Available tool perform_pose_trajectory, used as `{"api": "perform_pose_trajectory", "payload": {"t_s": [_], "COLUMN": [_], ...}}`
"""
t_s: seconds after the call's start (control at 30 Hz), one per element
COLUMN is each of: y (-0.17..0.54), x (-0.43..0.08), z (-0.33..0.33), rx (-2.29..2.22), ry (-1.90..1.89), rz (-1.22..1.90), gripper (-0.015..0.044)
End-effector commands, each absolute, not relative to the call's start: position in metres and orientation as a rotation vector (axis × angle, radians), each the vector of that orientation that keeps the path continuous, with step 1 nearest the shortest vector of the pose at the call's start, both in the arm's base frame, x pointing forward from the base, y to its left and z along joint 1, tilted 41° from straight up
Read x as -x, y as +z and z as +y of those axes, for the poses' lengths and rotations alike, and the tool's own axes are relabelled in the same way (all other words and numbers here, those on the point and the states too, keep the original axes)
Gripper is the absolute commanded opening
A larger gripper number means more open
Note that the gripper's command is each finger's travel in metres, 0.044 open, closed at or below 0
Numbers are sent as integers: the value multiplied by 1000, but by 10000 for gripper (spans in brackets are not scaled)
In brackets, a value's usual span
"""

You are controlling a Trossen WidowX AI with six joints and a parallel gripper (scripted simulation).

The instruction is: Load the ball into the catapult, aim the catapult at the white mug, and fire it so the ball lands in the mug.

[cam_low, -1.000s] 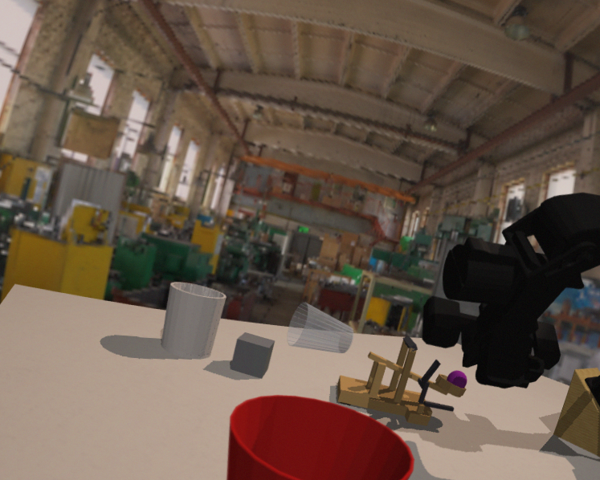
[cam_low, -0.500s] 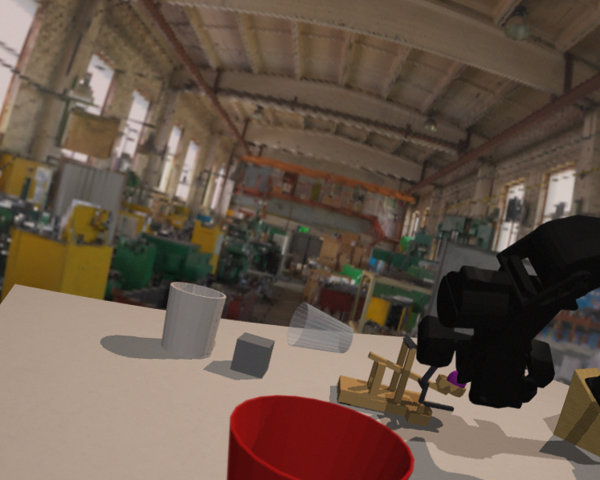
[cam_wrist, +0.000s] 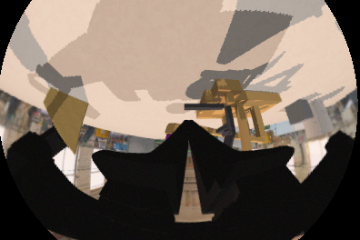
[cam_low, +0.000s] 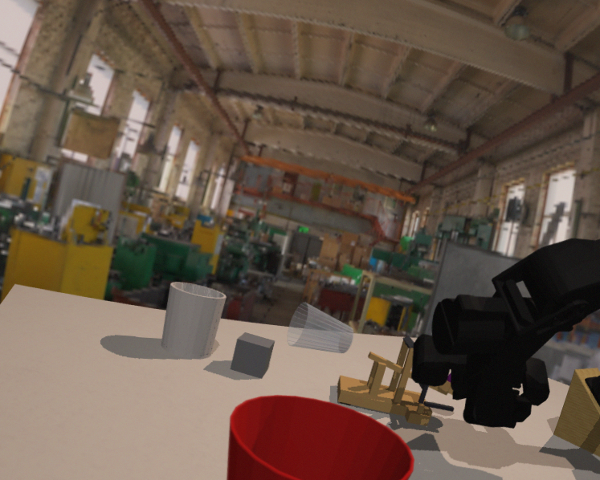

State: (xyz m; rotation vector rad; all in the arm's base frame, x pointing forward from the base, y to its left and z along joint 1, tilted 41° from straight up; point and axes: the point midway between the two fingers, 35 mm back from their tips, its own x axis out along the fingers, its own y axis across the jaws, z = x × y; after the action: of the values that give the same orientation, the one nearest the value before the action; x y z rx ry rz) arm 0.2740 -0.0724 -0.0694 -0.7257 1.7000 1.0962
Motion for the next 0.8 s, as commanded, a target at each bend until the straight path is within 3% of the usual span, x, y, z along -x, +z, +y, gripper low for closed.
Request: {"api": "perform_pose_trajectory", "payload": {"t_s": [0.0,0.57,0.77], "y": [-77,-100,-30], "x": [-271,-269,-297], "z": [-67,-46,-71], "rx": [713,711,723], "ry": [1099,1101,1096], "rz": [1706,1706,1698], "gripper": [0,0,0]}}
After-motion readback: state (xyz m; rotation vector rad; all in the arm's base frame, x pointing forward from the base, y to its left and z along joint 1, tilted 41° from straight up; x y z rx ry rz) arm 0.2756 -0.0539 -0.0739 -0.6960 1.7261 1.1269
